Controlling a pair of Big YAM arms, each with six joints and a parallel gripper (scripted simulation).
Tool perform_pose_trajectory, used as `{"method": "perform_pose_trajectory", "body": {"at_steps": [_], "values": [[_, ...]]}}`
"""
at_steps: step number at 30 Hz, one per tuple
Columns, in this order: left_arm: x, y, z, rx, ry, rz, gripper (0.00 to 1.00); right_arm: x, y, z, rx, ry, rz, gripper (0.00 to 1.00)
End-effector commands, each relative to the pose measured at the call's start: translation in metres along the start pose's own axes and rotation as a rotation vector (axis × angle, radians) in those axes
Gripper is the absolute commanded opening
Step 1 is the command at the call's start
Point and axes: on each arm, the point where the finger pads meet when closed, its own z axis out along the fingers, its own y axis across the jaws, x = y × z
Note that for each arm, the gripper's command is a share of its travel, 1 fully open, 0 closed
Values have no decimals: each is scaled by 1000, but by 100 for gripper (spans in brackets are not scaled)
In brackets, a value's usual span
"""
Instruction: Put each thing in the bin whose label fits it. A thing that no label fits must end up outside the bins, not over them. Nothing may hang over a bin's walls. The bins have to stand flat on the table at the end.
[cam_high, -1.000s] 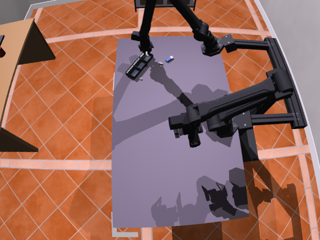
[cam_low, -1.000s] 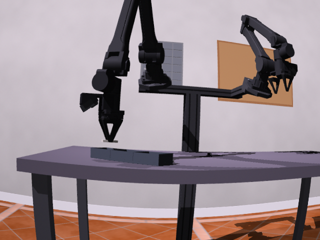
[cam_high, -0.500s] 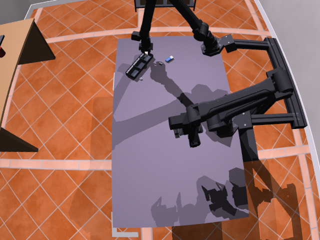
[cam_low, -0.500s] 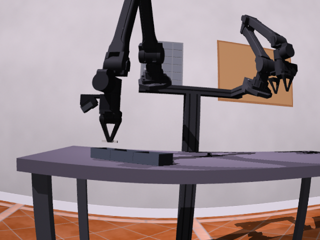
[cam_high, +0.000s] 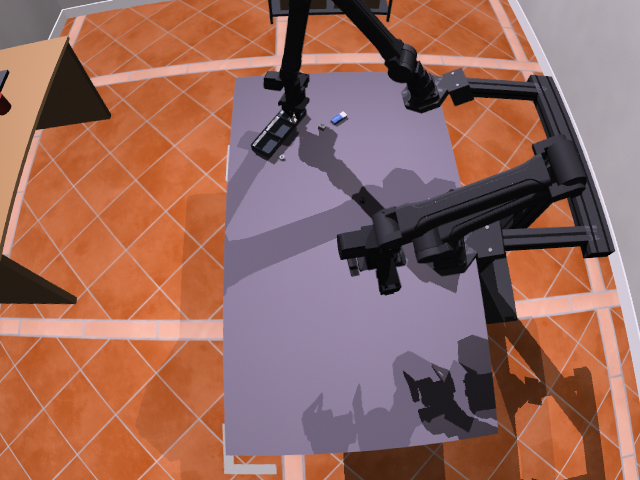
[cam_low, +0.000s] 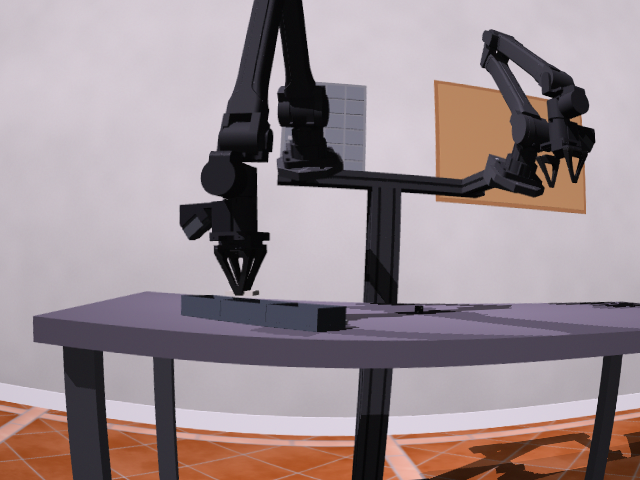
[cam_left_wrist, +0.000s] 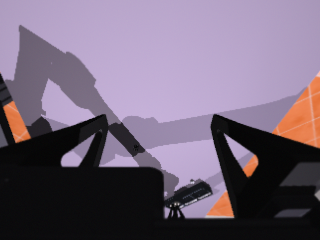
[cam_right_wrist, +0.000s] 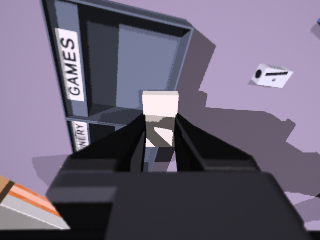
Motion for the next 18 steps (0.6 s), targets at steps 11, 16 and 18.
{"method": "perform_pose_trajectory", "body": {"at_steps": [11, 16, 18], "values": [[-1, 4, 0, -11, -2, -18, 100, -23, 16, -16, -40, -45, 205, 20], [-1, 4, 0, -11, -2, -18, 100, -24, 16, -17, -40, -46, 206, 20], [-1, 4, 0, -11, -2, -18, 100, -24, 16, -17, -40, -46, 206, 20]]}}
